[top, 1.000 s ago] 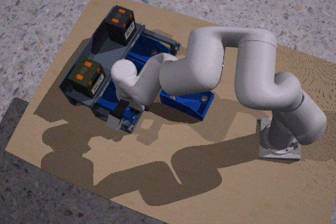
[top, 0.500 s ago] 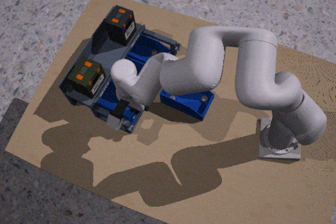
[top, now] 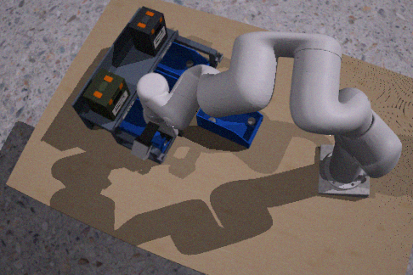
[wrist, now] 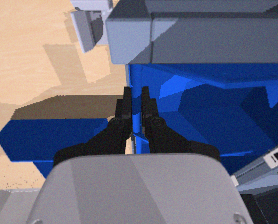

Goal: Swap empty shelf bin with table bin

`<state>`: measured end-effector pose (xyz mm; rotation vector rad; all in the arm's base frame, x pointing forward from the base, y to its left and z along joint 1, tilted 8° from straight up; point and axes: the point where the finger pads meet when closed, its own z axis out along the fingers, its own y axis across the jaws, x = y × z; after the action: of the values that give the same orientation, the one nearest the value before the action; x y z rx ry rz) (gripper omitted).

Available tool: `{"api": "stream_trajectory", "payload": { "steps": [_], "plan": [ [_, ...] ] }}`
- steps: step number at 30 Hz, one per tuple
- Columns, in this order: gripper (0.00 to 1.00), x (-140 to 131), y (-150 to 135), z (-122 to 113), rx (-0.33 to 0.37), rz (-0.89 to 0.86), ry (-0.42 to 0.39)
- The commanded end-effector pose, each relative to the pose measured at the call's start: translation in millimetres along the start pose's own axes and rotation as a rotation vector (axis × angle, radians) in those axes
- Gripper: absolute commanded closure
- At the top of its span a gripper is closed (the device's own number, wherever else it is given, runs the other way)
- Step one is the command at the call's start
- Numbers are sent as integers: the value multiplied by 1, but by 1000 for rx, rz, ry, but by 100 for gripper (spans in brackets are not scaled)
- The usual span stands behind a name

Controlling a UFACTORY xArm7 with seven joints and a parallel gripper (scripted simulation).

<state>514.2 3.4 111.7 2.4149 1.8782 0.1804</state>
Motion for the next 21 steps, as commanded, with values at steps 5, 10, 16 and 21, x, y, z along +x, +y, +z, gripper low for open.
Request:
{"api": "stream_trajectory", "payload": {
  "steps": [5, 10, 16, 21],
  "plan": [
    [100, 0, -5, -1, -4, 0, 2],
    [100, 0, -9, -1, -4, 0, 2],
    [100, 0, -20, -1, -4, 0, 2],
    [100, 0, -31, -1, -4, 0, 2]
  ]
}}
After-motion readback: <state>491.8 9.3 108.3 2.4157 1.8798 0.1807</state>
